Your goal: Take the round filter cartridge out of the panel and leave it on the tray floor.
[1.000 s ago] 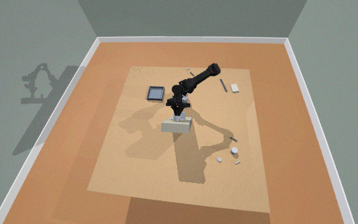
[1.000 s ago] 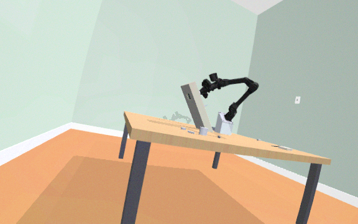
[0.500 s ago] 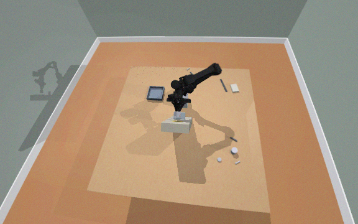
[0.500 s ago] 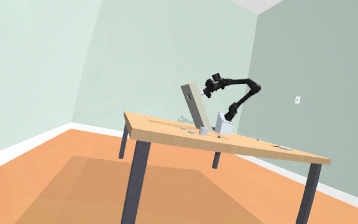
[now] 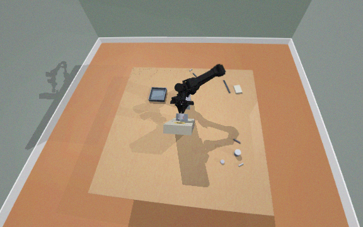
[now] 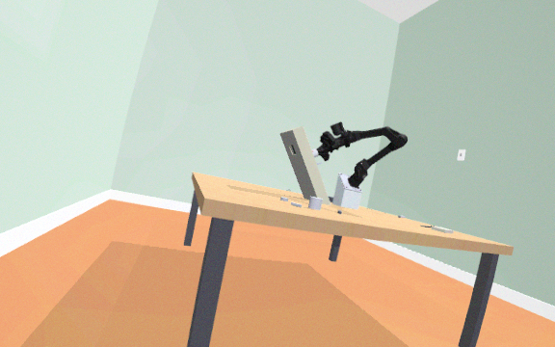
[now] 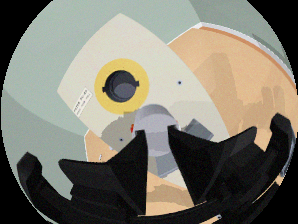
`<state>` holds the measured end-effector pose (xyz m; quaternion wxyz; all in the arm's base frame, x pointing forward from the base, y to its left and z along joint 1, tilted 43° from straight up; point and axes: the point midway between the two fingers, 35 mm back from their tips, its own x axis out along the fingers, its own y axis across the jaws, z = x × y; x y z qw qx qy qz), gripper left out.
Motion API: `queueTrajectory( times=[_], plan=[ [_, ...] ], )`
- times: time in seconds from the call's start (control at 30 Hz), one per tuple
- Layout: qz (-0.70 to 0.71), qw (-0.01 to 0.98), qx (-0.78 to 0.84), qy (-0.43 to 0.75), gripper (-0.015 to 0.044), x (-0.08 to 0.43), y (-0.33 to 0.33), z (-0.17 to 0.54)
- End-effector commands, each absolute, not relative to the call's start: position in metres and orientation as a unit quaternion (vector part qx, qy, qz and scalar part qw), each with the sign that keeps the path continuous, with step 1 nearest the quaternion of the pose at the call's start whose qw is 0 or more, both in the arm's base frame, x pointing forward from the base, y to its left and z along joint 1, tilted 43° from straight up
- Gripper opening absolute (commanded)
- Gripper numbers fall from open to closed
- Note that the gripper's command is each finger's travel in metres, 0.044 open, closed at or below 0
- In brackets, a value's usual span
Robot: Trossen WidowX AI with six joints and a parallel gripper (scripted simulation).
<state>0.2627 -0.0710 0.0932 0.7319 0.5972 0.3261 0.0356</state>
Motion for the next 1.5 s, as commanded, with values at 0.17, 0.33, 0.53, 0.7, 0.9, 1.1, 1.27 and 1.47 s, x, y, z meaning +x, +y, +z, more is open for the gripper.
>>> queueTrajectory(
  times=[0.17,0.33,0.53,0.7,0.9,1.1,1.27,1.47],
  plan=[
    [0.035,0.73,0.598,0.327,0.0053,0.256,-0.064,0.086],
    [0.035,0.73,0.598,0.327,0.011,0.256,-0.064,0.086],
    [0.035,0.73,0.598,0.327,0.011,0.256,-0.064,0.086],
    [0.034,0.731,0.598,0.326,0.011,0.258,-0.066,0.087],
    [0.034,0.732,0.598,0.326,0.011,0.291,-0.101,0.128],
    [0.034,0.732,0.597,0.326,0.0162,0.295,-0.109,0.137],
    [0.033,0.735,0.594,0.324,0.0294,0.296,-0.14,0.171],
    [0.035,0.739,0.589,0.325,0.0399,0.295,-0.154,0.187]
  ],
)
